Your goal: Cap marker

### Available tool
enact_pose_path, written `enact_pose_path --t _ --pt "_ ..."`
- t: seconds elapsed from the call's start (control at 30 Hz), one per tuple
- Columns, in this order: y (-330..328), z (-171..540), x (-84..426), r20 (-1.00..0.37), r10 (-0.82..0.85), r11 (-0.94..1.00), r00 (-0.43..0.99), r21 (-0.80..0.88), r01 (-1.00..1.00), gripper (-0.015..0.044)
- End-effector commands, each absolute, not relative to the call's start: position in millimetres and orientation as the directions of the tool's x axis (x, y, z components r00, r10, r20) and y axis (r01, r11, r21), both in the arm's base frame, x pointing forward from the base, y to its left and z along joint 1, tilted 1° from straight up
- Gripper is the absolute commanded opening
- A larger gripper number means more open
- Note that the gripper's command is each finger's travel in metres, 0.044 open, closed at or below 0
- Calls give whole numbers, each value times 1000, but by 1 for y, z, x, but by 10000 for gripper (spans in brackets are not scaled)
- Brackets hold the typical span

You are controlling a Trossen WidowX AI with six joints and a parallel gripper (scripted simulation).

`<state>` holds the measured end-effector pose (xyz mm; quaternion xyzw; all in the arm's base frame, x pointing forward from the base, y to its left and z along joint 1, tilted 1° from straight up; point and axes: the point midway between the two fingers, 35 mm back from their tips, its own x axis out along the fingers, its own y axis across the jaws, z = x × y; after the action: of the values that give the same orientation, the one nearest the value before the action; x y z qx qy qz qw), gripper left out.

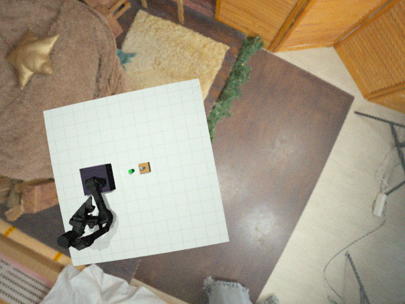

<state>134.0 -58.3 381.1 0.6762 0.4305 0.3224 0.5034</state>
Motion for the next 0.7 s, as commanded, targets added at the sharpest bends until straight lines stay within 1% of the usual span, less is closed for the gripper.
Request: enact_pose_path --t 0.0,0.17,0.27,0.4,0.53,0.67 --pt "-57 381 133 0 907 -118 422 960 254 374" --pt "-33 385 110 -73 886 1 458 988 156 243" --pt "0 384 92 -178 833 162 524 984 77 243" --pt "49 369 85 -336 724 398 603 917 34 243" --pt "91 339 98 -497 580 606 646 793 65 243" --pt "117 298 125 -649 414 762 638 631 147 243"
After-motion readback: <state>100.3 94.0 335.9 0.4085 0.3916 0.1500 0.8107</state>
